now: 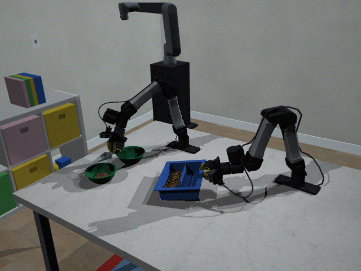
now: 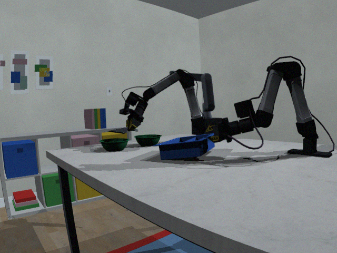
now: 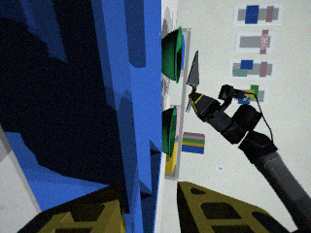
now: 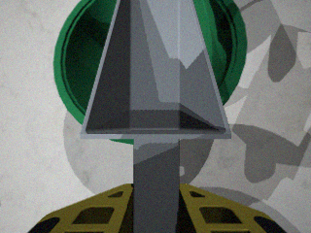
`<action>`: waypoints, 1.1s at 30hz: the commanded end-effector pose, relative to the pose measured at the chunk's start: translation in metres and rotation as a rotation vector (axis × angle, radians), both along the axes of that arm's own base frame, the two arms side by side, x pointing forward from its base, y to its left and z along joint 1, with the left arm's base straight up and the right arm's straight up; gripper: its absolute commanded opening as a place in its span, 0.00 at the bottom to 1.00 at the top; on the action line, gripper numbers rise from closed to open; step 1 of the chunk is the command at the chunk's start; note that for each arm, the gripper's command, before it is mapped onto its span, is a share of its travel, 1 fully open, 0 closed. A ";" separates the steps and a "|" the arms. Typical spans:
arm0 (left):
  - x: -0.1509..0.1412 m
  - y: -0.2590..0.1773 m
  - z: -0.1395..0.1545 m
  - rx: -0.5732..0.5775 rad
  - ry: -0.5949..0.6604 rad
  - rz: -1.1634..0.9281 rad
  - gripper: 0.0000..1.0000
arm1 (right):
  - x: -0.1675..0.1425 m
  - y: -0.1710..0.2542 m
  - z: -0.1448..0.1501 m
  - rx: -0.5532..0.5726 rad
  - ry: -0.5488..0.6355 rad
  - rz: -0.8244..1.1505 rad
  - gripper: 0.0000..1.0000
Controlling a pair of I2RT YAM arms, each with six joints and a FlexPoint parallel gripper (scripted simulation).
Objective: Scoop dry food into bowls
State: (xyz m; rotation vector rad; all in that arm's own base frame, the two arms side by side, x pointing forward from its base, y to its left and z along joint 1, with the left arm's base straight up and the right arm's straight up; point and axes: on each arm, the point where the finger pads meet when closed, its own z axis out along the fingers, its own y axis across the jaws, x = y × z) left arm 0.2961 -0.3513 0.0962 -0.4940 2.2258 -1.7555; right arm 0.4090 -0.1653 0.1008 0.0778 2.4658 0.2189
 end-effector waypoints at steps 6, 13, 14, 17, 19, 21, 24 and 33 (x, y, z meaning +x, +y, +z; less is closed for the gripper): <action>-0.003 0.000 -0.006 -0.015 -0.010 0.007 0.28 | 0.008 0.001 0.021 -0.018 -0.069 0.007 0.00; -0.004 0.001 -0.012 -0.014 -0.010 0.015 0.28 | 0.008 0.001 0.021 -0.018 -0.069 0.007 0.00; -0.004 0.001 -0.012 -0.014 -0.010 0.015 0.28 | 0.008 0.001 0.021 -0.018 -0.069 0.007 0.00; -0.006 0.002 -0.017 -0.012 -0.008 0.018 0.28 | 0.008 0.001 0.021 -0.018 -0.069 0.007 0.00; -0.005 0.002 -0.017 -0.016 -0.012 0.022 0.28 | 0.008 0.001 0.021 -0.018 -0.069 0.007 0.00; -0.005 0.002 -0.019 -0.016 -0.012 0.025 0.28 | 0.008 0.001 0.021 -0.018 -0.069 0.007 0.00; -0.005 0.003 -0.021 -0.017 -0.014 0.028 0.28 | 0.008 0.001 0.021 -0.018 -0.069 0.007 0.00; -0.005 0.007 -0.030 -0.013 -0.010 0.044 0.28 | 0.008 0.001 0.021 -0.018 -0.069 0.007 0.00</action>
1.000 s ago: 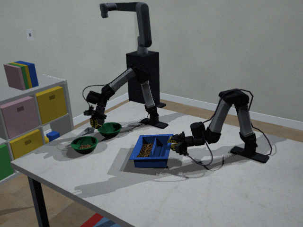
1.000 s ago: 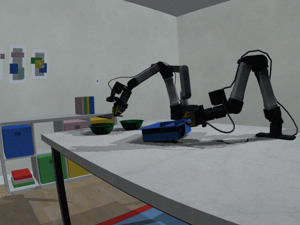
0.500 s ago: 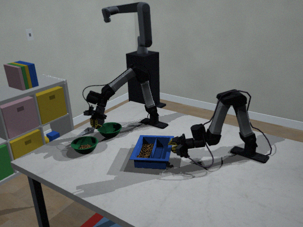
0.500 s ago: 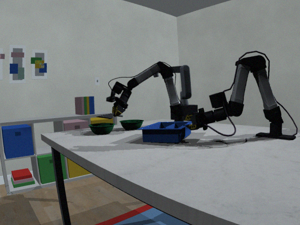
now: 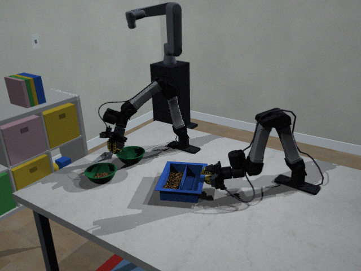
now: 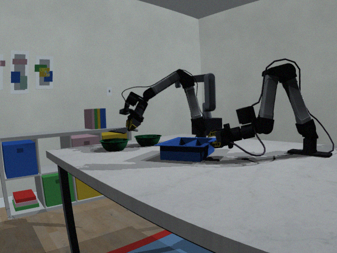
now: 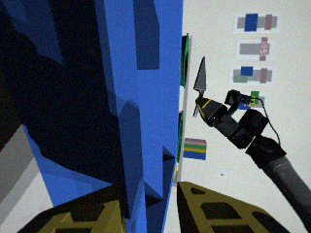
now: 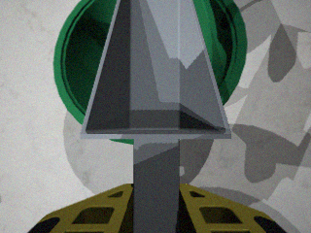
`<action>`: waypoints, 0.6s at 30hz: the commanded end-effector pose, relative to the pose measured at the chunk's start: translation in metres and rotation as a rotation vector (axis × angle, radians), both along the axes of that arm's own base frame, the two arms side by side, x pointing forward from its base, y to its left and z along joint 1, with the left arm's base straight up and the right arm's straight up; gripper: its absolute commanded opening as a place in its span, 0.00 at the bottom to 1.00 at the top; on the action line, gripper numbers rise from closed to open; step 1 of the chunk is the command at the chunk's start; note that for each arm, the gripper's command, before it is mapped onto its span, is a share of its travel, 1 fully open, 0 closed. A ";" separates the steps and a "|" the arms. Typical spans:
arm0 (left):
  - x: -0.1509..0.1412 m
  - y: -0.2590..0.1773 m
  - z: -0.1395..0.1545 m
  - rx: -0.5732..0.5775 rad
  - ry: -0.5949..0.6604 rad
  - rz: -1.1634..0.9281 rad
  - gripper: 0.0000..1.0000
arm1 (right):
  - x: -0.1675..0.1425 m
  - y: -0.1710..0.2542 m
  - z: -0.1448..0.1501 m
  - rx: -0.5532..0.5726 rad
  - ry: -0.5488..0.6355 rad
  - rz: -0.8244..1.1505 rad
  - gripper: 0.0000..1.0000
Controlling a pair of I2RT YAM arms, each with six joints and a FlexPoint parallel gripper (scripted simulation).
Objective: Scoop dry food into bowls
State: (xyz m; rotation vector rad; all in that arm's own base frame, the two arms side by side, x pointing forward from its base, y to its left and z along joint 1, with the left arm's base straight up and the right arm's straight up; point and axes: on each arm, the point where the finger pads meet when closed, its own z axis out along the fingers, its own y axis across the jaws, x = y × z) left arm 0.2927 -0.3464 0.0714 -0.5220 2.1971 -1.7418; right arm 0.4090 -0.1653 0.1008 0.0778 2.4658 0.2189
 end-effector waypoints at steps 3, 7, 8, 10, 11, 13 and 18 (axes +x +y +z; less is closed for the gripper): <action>-0.003 0.001 -0.007 -0.010 -0.004 0.010 0.28 | 0.008 0.001 0.021 -0.018 -0.069 0.007 0.00; -0.003 0.003 -0.013 -0.001 0.005 0.018 0.28 | 0.008 0.001 0.021 -0.018 -0.069 0.007 0.00; -0.002 0.003 -0.012 -0.005 0.001 0.018 0.28 | 0.008 0.001 0.021 -0.018 -0.069 0.007 0.00; 0.000 0.001 -0.010 -0.008 -0.003 0.018 0.28 | 0.008 0.001 0.021 -0.018 -0.069 0.007 0.00; -0.001 0.001 -0.010 -0.007 -0.002 0.018 0.28 | 0.008 0.001 0.021 -0.018 -0.069 0.007 0.00; -0.003 0.004 -0.021 0.022 0.029 0.019 0.28 | 0.008 0.001 0.021 -0.018 -0.069 0.007 0.00; -0.003 0.005 -0.023 0.027 0.035 0.020 0.28 | 0.008 0.001 0.021 -0.018 -0.069 0.007 0.00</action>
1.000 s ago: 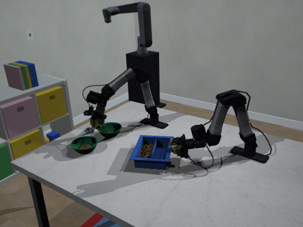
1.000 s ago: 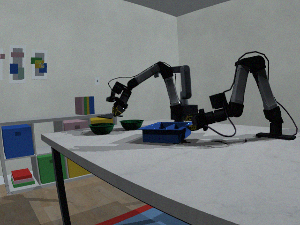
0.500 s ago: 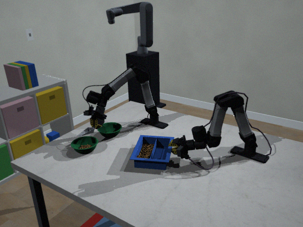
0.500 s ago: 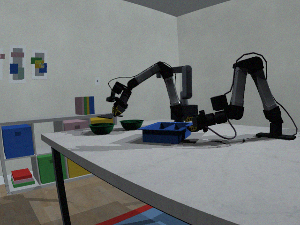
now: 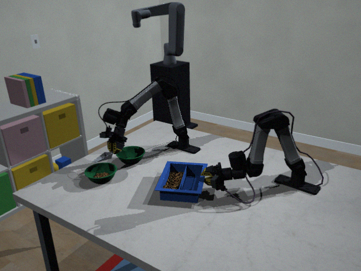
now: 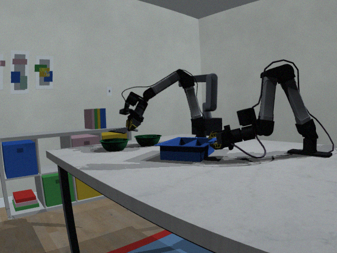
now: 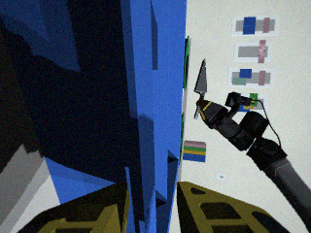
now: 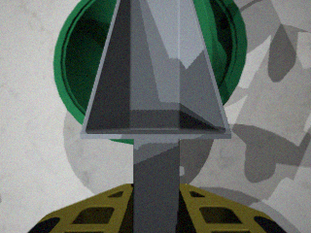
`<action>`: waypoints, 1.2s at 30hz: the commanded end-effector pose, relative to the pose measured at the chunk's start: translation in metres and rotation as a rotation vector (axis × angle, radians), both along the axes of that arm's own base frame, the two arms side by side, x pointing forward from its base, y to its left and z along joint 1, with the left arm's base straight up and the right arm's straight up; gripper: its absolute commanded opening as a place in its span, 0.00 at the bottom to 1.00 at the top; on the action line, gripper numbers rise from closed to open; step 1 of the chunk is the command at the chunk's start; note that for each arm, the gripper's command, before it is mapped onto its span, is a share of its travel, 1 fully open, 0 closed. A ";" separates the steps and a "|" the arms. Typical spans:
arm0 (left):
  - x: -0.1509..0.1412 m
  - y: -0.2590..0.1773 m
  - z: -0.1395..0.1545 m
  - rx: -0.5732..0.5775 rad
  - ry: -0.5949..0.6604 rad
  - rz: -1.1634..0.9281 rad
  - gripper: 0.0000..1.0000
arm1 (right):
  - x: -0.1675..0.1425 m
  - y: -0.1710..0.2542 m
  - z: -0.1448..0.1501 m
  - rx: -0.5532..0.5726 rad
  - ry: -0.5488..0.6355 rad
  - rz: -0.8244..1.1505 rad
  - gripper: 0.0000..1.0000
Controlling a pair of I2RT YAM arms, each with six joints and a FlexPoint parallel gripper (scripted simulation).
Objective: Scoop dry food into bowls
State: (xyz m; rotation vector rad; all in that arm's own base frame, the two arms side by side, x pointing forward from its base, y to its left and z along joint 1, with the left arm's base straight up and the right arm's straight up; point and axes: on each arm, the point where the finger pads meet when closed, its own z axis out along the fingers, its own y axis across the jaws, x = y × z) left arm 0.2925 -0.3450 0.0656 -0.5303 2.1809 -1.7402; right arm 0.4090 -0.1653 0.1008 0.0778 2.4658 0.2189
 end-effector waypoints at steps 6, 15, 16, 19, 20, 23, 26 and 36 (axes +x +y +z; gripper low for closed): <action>-0.001 0.004 -0.016 0.031 0.040 0.009 0.28 | 0.008 0.001 0.021 -0.018 -0.069 0.007 0.00; -0.004 0.009 0.004 0.004 0.007 0.000 0.28 | 0.008 0.001 0.021 -0.018 -0.069 0.007 0.00; -0.006 0.012 0.006 0.005 0.001 0.000 0.28 | 0.008 0.001 0.021 -0.018 -0.069 0.007 0.00; -0.008 0.017 0.013 -0.011 -0.018 0.000 0.28 | 0.008 0.001 0.021 -0.018 -0.069 0.007 0.00; -0.009 0.020 0.016 -0.019 -0.026 0.000 0.28 | 0.008 0.001 0.021 -0.018 -0.069 0.007 0.00; -0.012 0.026 0.017 -0.019 -0.027 0.000 0.28 | 0.008 0.001 0.021 -0.018 -0.069 0.007 0.00; -0.016 0.032 0.016 -0.010 -0.017 0.000 0.28 | 0.008 0.001 0.021 -0.018 -0.069 0.007 0.00; -0.027 0.053 0.017 -0.001 -0.006 -0.001 0.28 | 0.008 0.001 0.021 -0.018 -0.069 0.007 0.00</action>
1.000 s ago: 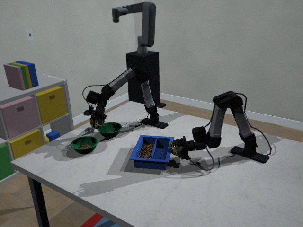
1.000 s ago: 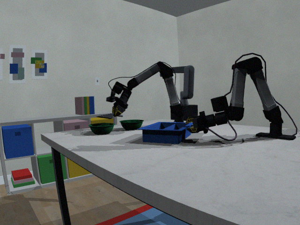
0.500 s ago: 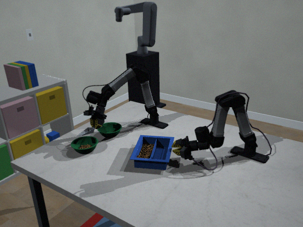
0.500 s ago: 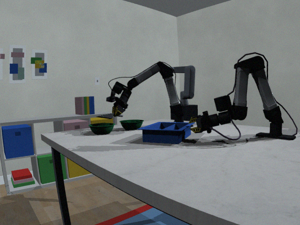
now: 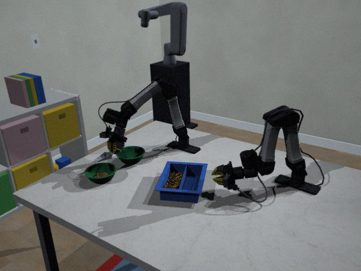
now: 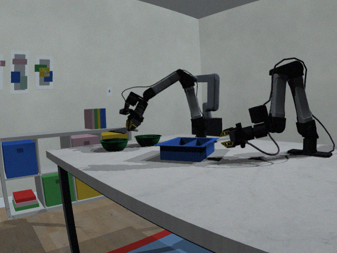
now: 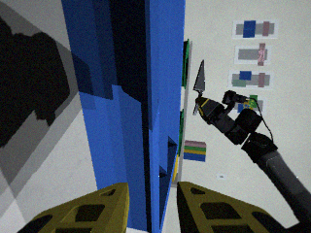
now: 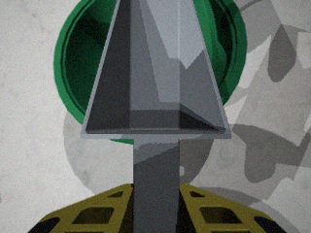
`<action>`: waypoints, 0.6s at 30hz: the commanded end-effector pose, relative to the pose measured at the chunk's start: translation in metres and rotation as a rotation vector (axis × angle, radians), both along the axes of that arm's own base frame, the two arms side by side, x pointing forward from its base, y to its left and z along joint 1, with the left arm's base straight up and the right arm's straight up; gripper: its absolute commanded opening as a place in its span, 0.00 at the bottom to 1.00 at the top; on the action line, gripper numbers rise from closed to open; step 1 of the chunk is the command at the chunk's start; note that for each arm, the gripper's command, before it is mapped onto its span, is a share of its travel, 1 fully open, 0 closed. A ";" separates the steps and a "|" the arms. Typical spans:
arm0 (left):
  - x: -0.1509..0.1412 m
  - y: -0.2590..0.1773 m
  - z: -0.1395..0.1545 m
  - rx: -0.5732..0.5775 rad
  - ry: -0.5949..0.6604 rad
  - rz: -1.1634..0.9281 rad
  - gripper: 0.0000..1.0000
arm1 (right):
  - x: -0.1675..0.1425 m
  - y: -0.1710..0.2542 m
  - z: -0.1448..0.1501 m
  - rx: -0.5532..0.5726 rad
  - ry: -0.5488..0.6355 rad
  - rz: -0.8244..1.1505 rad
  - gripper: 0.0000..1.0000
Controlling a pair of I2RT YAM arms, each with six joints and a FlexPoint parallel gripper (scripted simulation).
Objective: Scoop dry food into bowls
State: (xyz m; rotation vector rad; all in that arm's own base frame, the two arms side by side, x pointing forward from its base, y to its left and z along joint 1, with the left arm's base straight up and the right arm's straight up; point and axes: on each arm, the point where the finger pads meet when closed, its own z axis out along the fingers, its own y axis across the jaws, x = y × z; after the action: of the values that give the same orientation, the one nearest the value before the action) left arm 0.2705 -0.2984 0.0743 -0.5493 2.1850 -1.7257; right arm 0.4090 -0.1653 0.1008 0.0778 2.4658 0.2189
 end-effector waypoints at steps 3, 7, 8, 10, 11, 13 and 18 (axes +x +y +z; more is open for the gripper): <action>-0.009 0.012 0.008 -0.005 -0.010 -0.013 0.28 | 0.008 0.001 0.021 -0.018 -0.069 0.007 0.00; -0.011 0.017 0.010 -0.006 -0.011 -0.013 0.28 | 0.008 0.001 0.021 -0.018 -0.069 0.007 0.00; -0.011 0.017 0.008 -0.005 -0.009 -0.013 0.28 | 0.008 0.001 0.021 -0.018 -0.069 0.007 0.00; -0.014 0.017 0.008 -0.004 -0.008 -0.017 0.28 | 0.008 0.001 0.021 -0.018 -0.069 0.007 0.00; -0.014 0.017 0.008 -0.004 -0.008 -0.017 0.28 | 0.008 0.001 0.021 -0.018 -0.069 0.007 0.00; -0.011 0.013 0.007 -0.006 -0.002 -0.021 0.28 | 0.008 0.001 0.021 -0.018 -0.069 0.007 0.00; 0.014 0.020 0.025 0.029 -0.113 0.038 0.28 | 0.008 0.001 0.021 -0.018 -0.069 0.007 0.00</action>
State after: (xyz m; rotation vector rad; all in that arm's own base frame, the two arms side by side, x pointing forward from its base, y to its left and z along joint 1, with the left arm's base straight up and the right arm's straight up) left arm 0.2669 -0.2826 0.0868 -0.5084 2.1570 -1.7210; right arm 0.4090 -0.1653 0.1008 0.0778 2.4658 0.2189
